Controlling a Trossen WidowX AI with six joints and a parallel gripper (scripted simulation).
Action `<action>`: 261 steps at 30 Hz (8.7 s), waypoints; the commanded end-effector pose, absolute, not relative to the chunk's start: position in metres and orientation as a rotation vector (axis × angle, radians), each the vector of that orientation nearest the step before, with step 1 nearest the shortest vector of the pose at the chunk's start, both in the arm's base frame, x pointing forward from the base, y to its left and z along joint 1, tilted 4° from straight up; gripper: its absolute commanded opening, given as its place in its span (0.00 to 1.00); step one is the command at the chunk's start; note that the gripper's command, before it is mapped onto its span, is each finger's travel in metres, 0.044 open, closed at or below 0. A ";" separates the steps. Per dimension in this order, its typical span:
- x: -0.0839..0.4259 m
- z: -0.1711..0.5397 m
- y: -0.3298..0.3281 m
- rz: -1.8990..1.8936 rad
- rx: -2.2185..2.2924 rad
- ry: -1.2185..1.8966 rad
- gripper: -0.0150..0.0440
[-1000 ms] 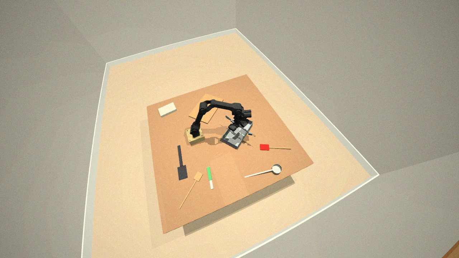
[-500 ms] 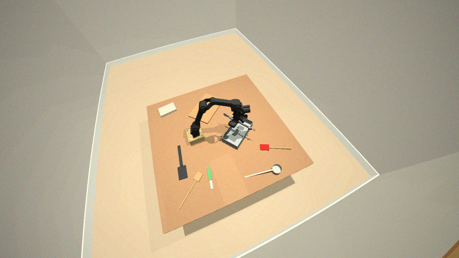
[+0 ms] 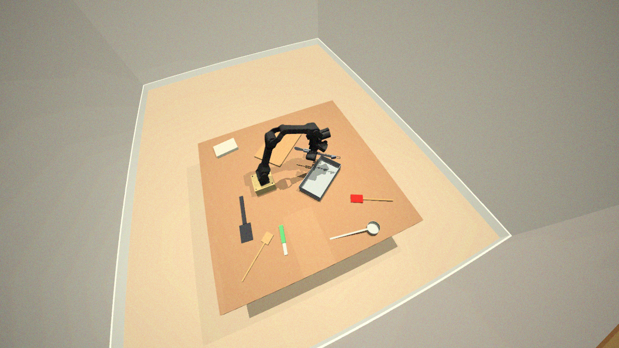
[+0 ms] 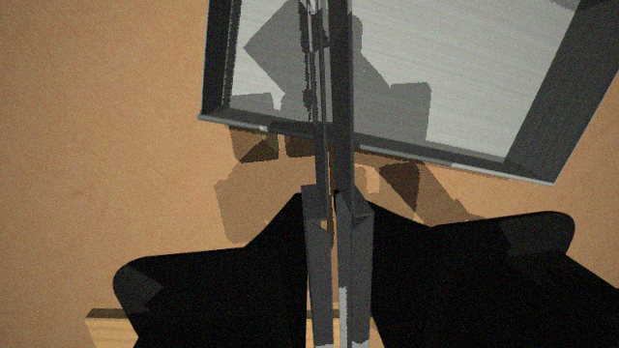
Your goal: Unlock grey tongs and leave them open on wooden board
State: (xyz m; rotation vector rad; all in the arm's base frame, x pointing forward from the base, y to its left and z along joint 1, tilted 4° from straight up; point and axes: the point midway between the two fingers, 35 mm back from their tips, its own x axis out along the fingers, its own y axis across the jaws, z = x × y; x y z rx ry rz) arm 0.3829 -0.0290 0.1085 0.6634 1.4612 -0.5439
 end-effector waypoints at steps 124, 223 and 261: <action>0.176 0.151 0.332 0.664 -0.235 0.559 0.00; 0.187 0.137 0.340 0.658 -0.340 0.806 0.00; 0.187 0.129 0.320 0.545 -0.421 1.447 0.00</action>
